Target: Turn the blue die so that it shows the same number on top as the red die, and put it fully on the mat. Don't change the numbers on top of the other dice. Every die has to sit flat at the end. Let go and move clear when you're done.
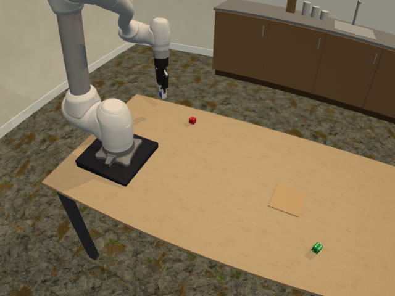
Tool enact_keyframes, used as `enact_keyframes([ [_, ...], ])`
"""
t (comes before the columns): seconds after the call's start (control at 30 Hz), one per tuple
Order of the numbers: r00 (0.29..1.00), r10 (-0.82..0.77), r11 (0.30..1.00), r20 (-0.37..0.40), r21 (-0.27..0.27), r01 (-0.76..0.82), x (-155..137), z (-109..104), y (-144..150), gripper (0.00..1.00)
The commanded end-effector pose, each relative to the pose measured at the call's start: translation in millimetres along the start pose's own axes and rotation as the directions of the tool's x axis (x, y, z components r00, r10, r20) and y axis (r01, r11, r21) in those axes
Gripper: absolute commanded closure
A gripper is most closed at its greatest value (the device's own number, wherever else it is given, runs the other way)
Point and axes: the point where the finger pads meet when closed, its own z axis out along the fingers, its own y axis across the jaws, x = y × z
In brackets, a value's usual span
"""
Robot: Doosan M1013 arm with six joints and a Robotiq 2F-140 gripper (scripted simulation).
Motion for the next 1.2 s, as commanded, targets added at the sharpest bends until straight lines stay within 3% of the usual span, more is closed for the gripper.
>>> enact_keyframes([
  [0.0,1.0,0.01,1.0,0.0,0.0,-0.01,2.9,-0.4,1.2,0.76],
  [0.13,0.997,0.077,0.997,0.002,0.002,-0.077,21.7,-2.7,10.3,0.76],
  [0.37,0.943,0.333,0.943,0.007,0.006,-0.333,93.0,-10.0,56.3,0.76],
  [0.43,0.943,0.333,0.943,0.007,0.006,-0.333,93.0,-10.0,56.3,0.76],
  [0.5,0.892,0.452,0.892,0.01,0.007,-0.453,126.4,-12.8,85.6,0.76],
  [0.6,0.857,0.516,0.857,0.012,0.008,-0.516,144.0,-14.1,103.7,0.76],
  [0.7,0.778,0.628,0.778,0.015,0.008,-0.628,175.5,-16.2,141.2,0.76],
  [0.77,0.765,0.643,0.765,0.015,0.008,-0.643,179.8,-16.4,147.1,0.76],
  [0.8,0.709,0.705,0.709,0.016,0.007,-0.705,197.3,-17.3,172.6,0.76],
  [0.83,0.709,0.705,0.709,0.016,0.007,-0.705,197.3,-17.3,172.6,0.76],
  [0.87,0.658,0.753,0.658,0.017,0.007,-0.753,210.9,-17.9,195.1,0.76],
  [1.0,0.645,0.764,0.645,0.018,0.007,-0.764,214.0,-18.0,200.5,0.76],
  [1.07,0.513,0.858,0.513,0.02,0.006,-0.858,241.1,-18.8,256.9,0.76],
  [1.13,0.499,0.867,0.499,0.02,0.005,-0.867,243.6,-18.8,263.1,0.76],
  [1.17,0.438,0.899,0.438,0.02,0.005,-0.899,253.1,-18.9,288.7,0.76],
])
